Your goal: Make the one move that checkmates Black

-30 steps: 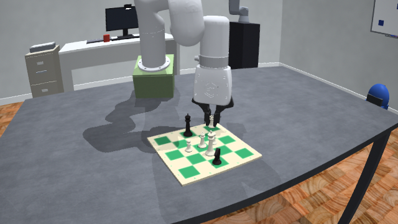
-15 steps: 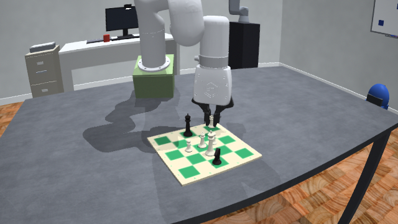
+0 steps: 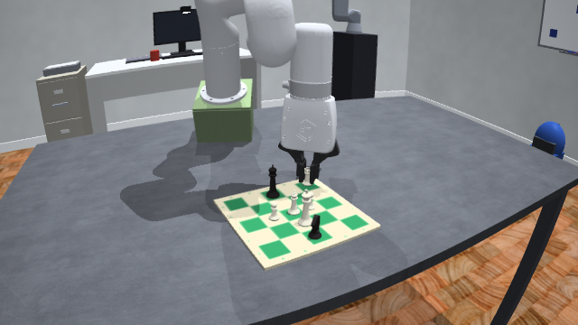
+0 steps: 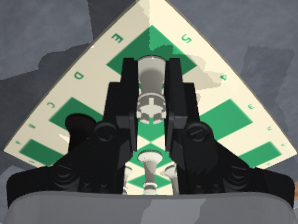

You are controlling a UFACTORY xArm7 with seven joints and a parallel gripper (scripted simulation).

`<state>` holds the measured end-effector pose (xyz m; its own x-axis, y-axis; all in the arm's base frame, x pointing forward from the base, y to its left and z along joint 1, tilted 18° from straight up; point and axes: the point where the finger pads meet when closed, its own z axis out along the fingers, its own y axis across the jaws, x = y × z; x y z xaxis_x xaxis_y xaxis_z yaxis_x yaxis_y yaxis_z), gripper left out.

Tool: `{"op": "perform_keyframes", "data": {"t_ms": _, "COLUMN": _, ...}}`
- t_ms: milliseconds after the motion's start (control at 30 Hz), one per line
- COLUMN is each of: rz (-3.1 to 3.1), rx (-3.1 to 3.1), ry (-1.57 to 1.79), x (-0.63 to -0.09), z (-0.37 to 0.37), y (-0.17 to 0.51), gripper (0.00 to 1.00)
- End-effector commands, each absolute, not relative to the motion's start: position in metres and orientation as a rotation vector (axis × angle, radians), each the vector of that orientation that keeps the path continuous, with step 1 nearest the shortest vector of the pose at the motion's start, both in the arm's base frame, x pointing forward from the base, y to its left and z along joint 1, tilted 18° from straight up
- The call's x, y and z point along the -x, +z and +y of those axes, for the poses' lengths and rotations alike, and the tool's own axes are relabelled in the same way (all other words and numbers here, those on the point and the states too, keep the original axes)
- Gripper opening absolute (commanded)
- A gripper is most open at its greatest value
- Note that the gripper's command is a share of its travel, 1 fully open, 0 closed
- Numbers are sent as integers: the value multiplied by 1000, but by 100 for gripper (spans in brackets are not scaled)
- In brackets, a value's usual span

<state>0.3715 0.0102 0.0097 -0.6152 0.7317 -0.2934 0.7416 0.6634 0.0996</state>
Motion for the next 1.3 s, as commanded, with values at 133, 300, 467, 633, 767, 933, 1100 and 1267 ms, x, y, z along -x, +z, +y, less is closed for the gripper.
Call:
{"op": "perform_keyframes", "data": {"t_ms": 133, "rz": 2571, "rx": -1172, "ry": -43, "x": -372, "z": 10, "y": 10, "gripper": 0}}
{"op": "perform_keyframes", "data": {"t_ms": 300, "rz": 2571, "rx": -1172, "ry": -43, "x": -373, "z": 10, "y": 9, "gripper": 0}}
{"op": "perform_keyframes", "data": {"t_ms": 467, "rz": 2571, "rx": -1172, "ry": -43, "x": -373, "z": 10, "y": 7, "gripper": 0}}
{"op": "perform_keyframes", "data": {"t_ms": 633, "rz": 2571, "rx": -1172, "ry": -43, "x": -373, "z": 10, "y": 6, "gripper": 0}}
{"op": "perform_keyframes", "data": {"t_ms": 767, "rz": 2571, "rx": -1172, "ry": -43, "x": -374, "z": 10, "y": 6, "gripper": 0}}
{"op": "perform_keyframes", "data": {"t_ms": 933, "rz": 2571, "rx": -1172, "ry": -43, "x": -374, "z": 10, "y": 6, "gripper": 0}}
{"op": "perform_keyframes", "data": {"t_ms": 1100, "rz": 2571, "rx": -1172, "ry": -43, "x": -374, "z": 10, "y": 6, "gripper": 0}}
{"op": "perform_keyframes", "data": {"t_ms": 1267, "rz": 2571, "rx": -1172, "ry": -43, "x": -374, "z": 10, "y": 6, "gripper": 0}}
